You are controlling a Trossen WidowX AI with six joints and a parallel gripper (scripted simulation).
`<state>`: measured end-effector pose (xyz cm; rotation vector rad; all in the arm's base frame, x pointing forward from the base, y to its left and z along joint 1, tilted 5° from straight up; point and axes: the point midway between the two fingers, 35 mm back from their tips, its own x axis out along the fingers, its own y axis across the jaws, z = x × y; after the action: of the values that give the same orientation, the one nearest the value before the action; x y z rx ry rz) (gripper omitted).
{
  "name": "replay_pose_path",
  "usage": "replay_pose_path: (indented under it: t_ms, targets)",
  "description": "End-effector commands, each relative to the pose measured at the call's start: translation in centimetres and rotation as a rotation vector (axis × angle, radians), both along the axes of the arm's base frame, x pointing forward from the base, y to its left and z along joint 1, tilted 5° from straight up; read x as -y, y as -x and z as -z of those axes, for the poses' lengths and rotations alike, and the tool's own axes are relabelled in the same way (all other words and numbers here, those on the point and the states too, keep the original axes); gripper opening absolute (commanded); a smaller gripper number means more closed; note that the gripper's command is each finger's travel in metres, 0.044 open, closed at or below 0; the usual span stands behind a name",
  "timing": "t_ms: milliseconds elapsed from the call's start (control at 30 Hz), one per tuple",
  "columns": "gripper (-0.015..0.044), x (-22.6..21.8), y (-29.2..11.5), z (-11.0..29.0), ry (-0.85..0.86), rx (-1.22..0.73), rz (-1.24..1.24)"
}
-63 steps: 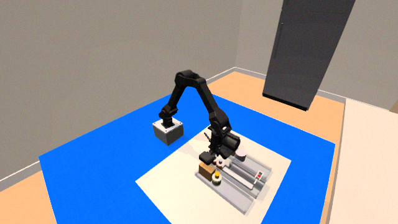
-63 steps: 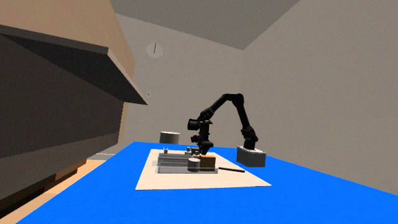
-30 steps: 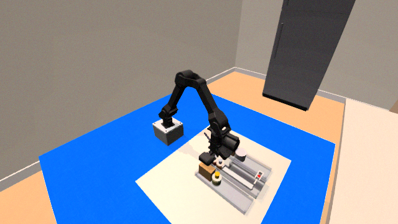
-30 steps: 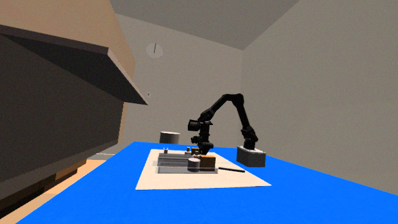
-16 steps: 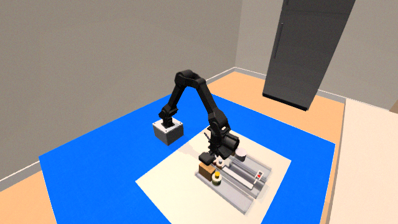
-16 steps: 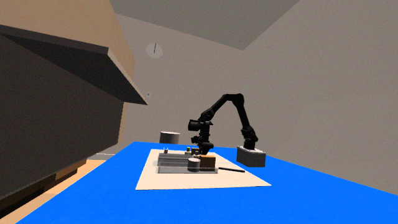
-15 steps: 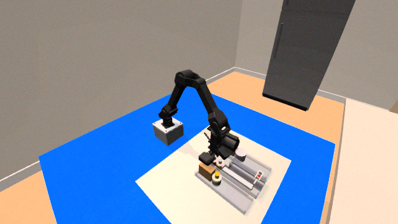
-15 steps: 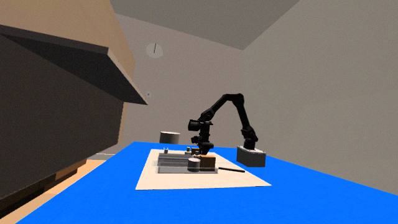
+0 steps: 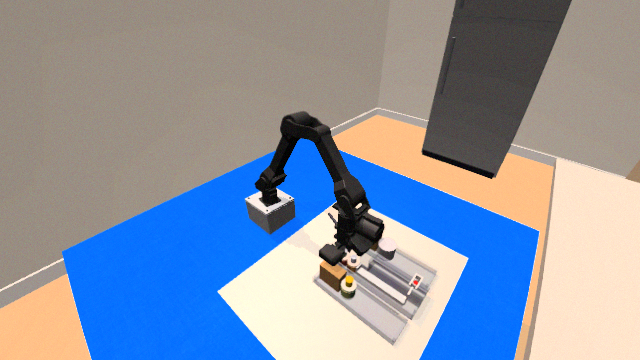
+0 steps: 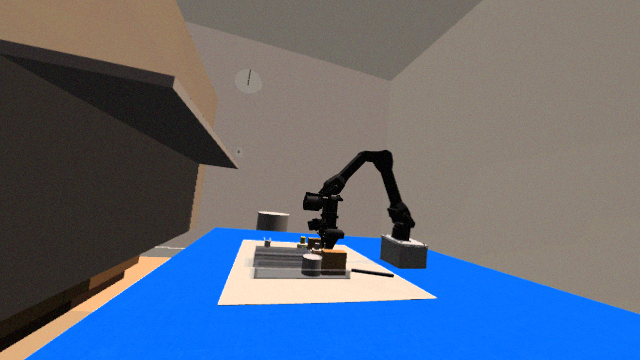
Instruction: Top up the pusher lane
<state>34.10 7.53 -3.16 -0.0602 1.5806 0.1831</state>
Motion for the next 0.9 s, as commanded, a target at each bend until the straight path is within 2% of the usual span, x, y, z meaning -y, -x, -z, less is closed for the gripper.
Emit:
replay_pose_path:
  t_ms: [0, 867]
  targets:
    - [0.0000, -0.09, -0.19, -0.03, -0.004, 0.012, 0.003]
    - [0.0000, -0.02, 0.25, -0.02, -0.004, 0.012, 0.003]
